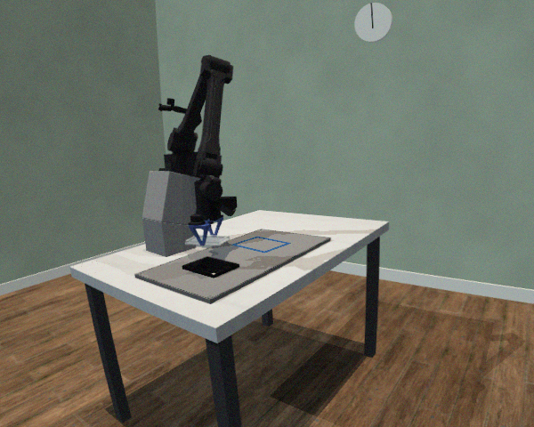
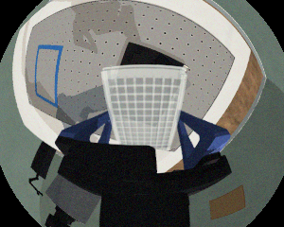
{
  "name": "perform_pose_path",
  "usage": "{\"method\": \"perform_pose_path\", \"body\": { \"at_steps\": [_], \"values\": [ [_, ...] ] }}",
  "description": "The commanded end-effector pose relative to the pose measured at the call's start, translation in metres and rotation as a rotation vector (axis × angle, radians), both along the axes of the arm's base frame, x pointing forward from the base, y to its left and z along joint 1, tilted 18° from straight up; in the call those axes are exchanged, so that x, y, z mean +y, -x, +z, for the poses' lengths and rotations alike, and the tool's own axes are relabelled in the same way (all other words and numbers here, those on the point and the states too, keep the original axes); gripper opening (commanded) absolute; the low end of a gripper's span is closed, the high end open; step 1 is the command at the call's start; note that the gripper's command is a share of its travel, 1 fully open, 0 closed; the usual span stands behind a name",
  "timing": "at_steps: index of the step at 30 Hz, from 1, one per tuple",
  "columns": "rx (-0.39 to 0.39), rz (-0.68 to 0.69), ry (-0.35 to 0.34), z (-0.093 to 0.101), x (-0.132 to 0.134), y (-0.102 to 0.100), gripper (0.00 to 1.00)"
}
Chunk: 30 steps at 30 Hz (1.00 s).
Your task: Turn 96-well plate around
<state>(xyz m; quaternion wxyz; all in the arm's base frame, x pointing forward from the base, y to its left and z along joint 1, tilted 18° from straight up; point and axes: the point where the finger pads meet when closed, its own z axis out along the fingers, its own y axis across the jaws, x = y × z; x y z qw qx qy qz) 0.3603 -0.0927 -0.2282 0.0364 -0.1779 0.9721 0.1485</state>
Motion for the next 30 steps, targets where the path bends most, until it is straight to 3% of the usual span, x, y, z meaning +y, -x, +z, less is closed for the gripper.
{"method": "perform_pose_path", "body": {
  "at_steps": [1, 9, 13, 14, 30],
  "values": [
    [0.004, -0.131, 0.010, 0.0089, -0.0072, -0.0203, 0.00],
    [0.075, -0.363, 0.002, 0.0089, -0.0075, -0.0211, 0.00],
    [0.077, -0.363, 0.001, 0.0086, -0.0077, -0.0209, 0.00],
    [0.084, -0.358, -0.001, 0.0056, -0.0064, -0.0128, 0.00],
    [0.080, -0.361, 0.000, 0.0069, -0.0090, -0.0191, 0.00]
  ]
}}
